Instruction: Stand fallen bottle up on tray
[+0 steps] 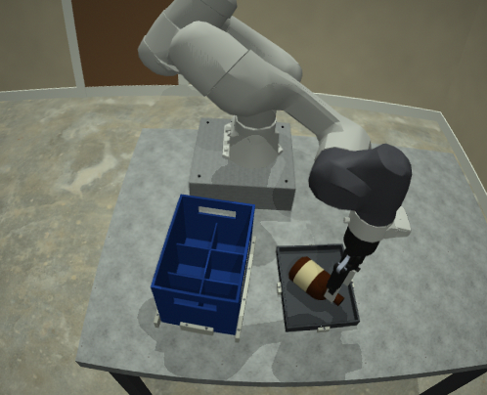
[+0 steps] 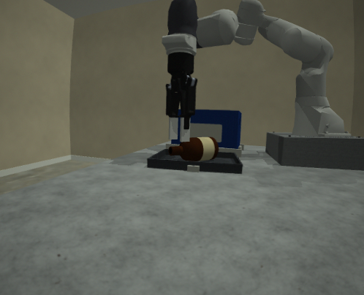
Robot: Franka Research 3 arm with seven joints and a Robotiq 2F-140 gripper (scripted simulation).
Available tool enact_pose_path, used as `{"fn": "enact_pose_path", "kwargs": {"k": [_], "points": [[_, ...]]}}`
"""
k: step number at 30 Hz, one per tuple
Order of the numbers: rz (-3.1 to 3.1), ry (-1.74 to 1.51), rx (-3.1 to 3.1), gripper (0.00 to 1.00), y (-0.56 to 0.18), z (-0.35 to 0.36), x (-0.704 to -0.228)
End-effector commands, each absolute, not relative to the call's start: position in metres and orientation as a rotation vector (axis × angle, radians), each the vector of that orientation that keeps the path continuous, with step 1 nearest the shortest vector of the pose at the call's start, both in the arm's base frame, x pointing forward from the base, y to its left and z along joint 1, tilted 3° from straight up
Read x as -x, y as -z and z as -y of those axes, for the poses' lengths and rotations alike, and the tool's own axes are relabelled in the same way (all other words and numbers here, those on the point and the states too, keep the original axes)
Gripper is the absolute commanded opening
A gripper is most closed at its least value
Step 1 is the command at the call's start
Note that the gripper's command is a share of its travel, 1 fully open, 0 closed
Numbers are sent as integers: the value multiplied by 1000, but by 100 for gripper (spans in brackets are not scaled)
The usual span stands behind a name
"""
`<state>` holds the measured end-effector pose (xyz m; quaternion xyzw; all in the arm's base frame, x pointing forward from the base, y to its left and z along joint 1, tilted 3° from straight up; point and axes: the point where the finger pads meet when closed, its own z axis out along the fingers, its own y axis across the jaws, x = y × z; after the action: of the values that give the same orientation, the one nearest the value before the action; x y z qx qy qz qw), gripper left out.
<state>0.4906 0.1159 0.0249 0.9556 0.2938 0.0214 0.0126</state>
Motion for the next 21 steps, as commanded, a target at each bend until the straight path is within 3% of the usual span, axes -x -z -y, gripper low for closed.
{"fn": "enact_pose_path", "kwargs": {"k": [1, 21], "points": [[-912, -71, -2981, 38, -25, -117, -491], [-912, -71, -2981, 38, -21, -117, -491]]}}
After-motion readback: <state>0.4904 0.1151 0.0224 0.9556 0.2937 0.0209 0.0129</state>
